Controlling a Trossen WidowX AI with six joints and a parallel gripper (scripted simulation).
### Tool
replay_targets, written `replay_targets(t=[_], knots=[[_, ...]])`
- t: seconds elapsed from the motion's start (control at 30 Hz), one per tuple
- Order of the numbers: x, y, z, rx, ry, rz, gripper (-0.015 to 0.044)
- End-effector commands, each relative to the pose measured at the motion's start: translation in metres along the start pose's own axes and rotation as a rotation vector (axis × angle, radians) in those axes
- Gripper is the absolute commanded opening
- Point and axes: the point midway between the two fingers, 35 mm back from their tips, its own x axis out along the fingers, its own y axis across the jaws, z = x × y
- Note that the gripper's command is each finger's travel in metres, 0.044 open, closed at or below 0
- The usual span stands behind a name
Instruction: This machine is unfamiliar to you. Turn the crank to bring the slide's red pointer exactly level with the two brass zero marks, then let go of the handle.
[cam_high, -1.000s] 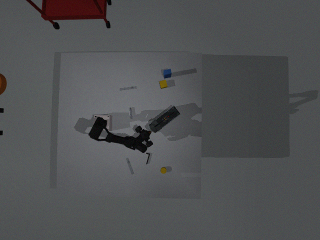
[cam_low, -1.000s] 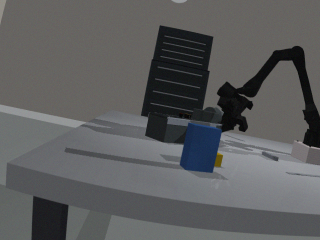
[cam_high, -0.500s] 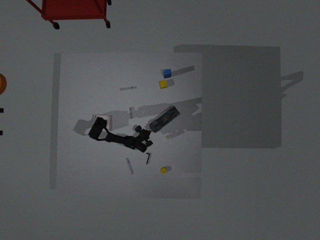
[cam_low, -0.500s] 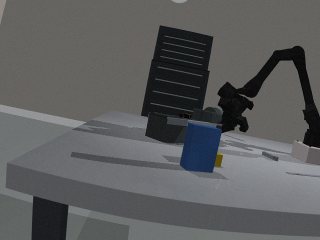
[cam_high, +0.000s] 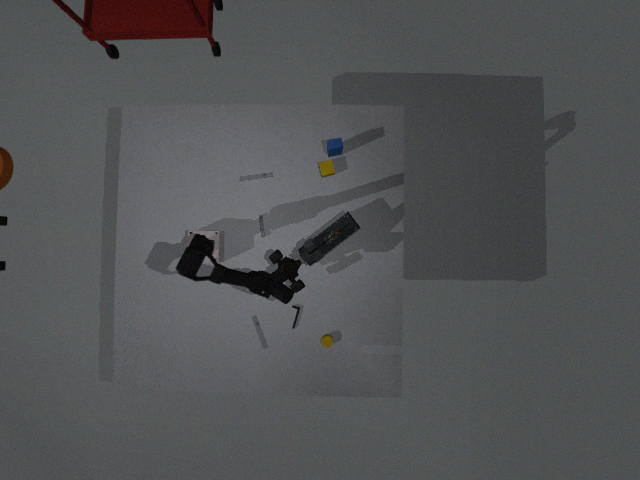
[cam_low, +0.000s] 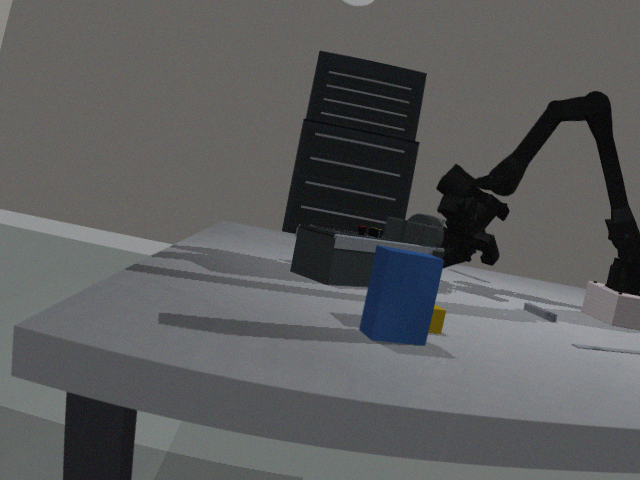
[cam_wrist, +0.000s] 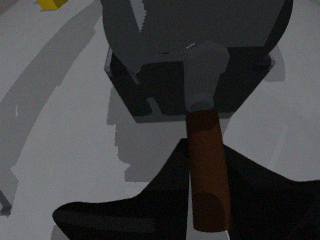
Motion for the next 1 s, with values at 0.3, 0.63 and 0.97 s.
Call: replay_targets(t=[0.3,0.63,0.97], knots=[[-0.001,0.014,0.000,0.008,0.000,0.019,0.0000],[-0.003,0.019,0.003,0.009,0.000,0.019,0.0000],[-0.007,0.025,0.007,0.009,0.000,0.020,0.0000]])
